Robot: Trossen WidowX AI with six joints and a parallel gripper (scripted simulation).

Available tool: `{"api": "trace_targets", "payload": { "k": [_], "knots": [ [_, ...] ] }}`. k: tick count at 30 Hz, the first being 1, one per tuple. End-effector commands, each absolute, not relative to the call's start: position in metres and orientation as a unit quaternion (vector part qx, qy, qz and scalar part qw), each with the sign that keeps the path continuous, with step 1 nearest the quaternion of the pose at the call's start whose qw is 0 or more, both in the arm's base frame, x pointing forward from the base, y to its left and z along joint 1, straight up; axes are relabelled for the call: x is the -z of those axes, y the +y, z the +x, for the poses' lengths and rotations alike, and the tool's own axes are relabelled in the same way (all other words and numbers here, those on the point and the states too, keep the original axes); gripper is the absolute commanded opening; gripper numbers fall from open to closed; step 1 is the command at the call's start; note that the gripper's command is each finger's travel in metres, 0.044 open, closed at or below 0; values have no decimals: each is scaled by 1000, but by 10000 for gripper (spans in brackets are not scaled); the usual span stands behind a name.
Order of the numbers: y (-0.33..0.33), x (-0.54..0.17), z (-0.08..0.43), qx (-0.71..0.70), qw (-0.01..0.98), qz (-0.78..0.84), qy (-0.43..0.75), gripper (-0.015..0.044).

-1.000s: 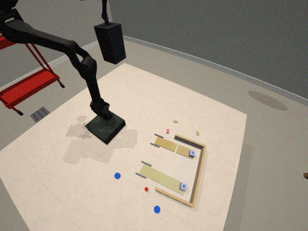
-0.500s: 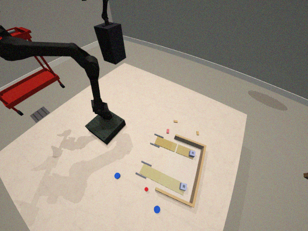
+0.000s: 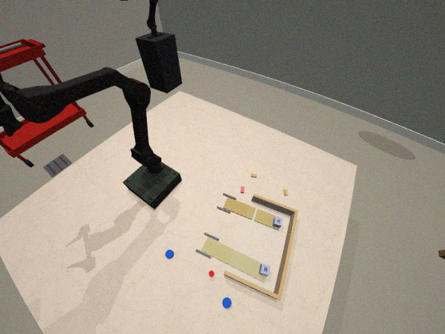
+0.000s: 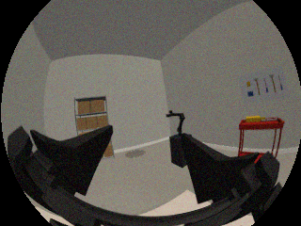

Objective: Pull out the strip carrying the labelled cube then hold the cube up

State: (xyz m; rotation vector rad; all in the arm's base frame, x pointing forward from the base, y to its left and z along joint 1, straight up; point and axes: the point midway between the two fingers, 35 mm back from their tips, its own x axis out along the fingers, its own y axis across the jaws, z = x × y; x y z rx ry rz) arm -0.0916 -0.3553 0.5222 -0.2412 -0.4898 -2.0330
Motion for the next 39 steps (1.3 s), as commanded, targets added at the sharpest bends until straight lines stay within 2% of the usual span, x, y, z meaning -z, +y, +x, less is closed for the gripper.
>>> {"api": "trace_targets", "payload": {
  "k": [1, 12, 23, 31, 39],
  "knots": [
    [-370, -494, -39, 803, 568, -68, -167, 400],
    [-356, -404, 127, 647, 761, 14, -53, 400],
    [-257, -308, 264, 425, 900, 44, 87, 400],
    [-148, -238, 316, 240, 951, 40, 190, 400],
    [-35, -172, 317, 53, 957, 15, 286, 400]
  ]
}}
